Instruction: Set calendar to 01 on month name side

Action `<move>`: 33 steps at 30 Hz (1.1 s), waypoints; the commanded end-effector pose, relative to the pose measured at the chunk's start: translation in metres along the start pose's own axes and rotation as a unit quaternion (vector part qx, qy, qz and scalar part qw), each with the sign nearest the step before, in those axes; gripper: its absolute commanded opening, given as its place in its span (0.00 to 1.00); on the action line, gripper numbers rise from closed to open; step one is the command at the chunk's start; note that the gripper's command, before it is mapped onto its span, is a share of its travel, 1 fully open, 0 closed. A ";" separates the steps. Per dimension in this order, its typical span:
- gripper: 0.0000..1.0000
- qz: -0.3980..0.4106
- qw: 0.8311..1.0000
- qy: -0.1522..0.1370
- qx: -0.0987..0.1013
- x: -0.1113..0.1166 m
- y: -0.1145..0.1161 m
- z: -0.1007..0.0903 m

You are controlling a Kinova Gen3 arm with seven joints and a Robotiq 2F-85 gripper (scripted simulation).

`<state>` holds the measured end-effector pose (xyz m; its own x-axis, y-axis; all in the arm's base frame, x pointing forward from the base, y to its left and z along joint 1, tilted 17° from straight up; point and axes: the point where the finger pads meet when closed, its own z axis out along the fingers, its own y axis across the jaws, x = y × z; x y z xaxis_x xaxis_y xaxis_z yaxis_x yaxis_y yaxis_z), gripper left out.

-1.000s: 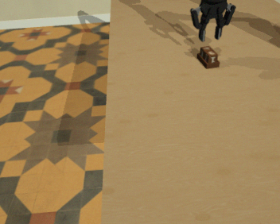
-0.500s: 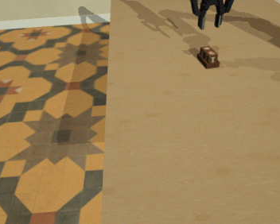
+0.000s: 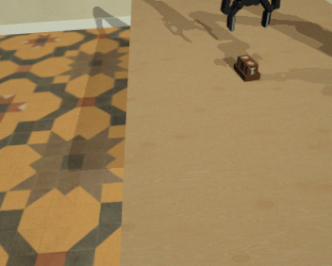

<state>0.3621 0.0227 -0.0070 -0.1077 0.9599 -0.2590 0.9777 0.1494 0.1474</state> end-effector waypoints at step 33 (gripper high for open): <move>1.00 0.004 1.000 0.001 0.004 -0.001 -0.002 -0.070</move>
<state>0.3455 0.0405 0.0523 -0.1101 0.9616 -0.2513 0.9799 0.1473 0.1344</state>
